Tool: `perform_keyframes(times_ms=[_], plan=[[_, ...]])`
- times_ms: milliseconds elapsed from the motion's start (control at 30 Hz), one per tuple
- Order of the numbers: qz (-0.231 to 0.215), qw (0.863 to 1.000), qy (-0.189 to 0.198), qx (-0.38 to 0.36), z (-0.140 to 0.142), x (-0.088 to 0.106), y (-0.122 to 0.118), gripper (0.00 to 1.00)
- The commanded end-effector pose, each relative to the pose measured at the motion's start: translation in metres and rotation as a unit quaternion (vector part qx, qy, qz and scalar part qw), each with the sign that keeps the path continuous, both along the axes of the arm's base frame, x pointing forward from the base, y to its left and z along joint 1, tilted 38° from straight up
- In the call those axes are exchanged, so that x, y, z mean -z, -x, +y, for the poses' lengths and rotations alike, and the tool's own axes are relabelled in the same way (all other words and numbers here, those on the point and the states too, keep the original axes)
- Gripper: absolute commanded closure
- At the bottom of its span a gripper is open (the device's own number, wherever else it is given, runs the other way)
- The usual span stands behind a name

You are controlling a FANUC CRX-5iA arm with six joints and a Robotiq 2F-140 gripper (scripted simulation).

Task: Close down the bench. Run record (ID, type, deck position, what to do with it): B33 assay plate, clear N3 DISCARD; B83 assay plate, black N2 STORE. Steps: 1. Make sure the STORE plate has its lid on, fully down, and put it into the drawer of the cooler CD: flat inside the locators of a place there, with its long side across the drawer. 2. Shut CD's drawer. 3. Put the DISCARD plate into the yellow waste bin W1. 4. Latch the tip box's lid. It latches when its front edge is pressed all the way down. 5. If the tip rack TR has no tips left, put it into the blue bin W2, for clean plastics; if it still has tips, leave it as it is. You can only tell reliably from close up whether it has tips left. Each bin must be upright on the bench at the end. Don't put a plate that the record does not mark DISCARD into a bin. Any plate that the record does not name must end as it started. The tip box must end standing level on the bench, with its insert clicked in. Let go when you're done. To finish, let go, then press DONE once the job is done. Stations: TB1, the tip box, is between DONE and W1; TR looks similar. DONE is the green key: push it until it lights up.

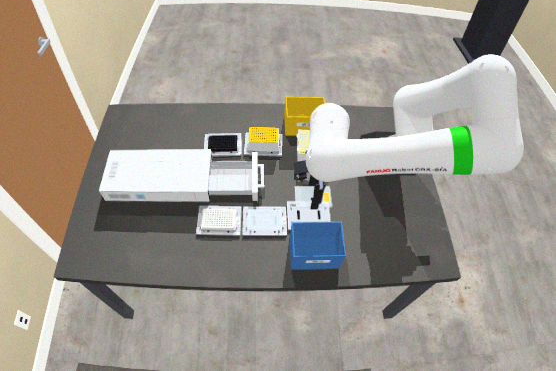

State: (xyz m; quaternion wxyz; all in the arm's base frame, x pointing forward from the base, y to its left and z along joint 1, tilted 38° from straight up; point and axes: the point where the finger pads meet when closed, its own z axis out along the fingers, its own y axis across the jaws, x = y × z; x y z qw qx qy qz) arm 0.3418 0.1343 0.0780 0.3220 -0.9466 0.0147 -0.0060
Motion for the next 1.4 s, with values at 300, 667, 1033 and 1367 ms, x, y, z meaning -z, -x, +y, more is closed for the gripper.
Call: perform_keyframes(times_ms=[300,667,1033,1367], plan=[[-0.013,1.0,0.001,-0.016,-0.013,0.009,-0.015,0.9],[-0.013,1.0,0.001,-0.016,-0.029,0.02,-0.033,0.9],[-0.013,1.0,0.001,-0.016,-0.043,0.03,-0.05,0.9],[-0.013,1.0,0.001,-0.016,-0.058,0.042,-0.068,0.9]])
